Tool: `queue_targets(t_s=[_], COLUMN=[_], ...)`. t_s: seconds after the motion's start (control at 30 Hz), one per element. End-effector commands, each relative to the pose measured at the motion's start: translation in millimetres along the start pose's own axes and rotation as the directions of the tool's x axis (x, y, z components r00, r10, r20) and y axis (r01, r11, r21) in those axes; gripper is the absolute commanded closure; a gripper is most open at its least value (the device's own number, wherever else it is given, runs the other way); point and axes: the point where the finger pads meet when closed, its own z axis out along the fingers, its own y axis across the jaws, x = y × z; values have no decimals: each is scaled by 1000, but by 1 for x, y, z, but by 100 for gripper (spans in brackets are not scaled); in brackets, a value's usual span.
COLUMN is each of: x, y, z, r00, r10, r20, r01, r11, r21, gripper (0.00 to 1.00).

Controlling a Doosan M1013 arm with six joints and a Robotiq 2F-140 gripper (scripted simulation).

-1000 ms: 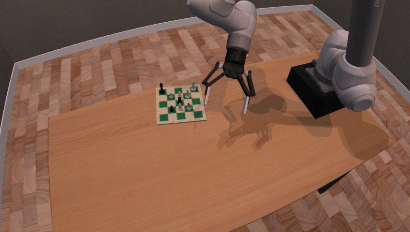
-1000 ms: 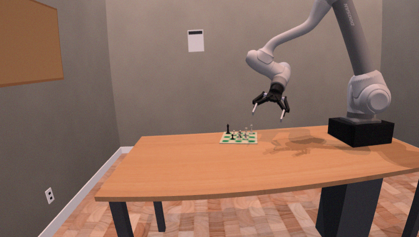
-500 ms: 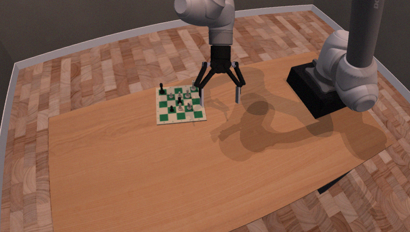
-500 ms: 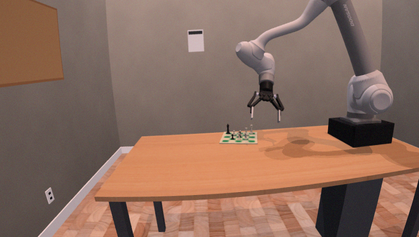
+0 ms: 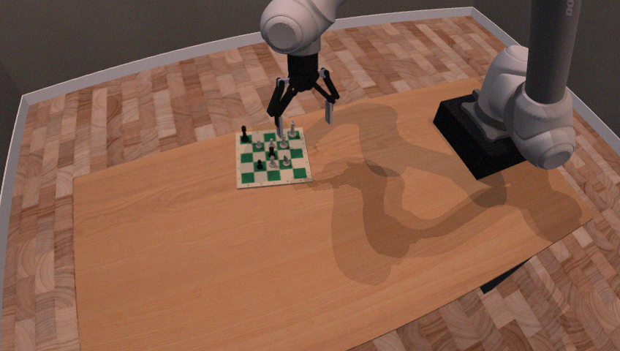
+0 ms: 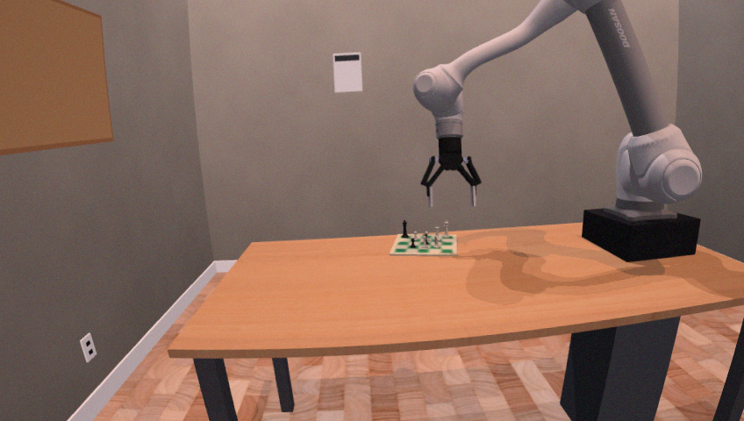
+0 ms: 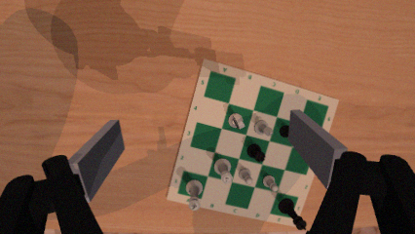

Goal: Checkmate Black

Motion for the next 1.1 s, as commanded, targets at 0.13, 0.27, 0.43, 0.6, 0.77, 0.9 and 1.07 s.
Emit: queue_targets(t_s=[0.13, 0.27, 0.43, 0.6, 0.77, 0.9, 1.07], x=[-56, -71, -72, -72, -72, -73, -74], y=[20, 27, 27, 27, 27, 28, 28], z=[-26, -36, -37, -37, -37, -36, -31], r00=[982, 971, 969, 969, 969, 971, 917], r10=[-51, -64, -65, -65, -65, 2, 315], r20=[184, 232, 237, 237, 237, 241, 244], r01=[41, 50, 51, 51, 50, -14, -318], r11=[997, 997, 996, 996, 997, 999, 948], r21=[58, 66, 67, 67, 67, 51, -27], gripper=[0, 0, 0, 0, 0, 0, 0])
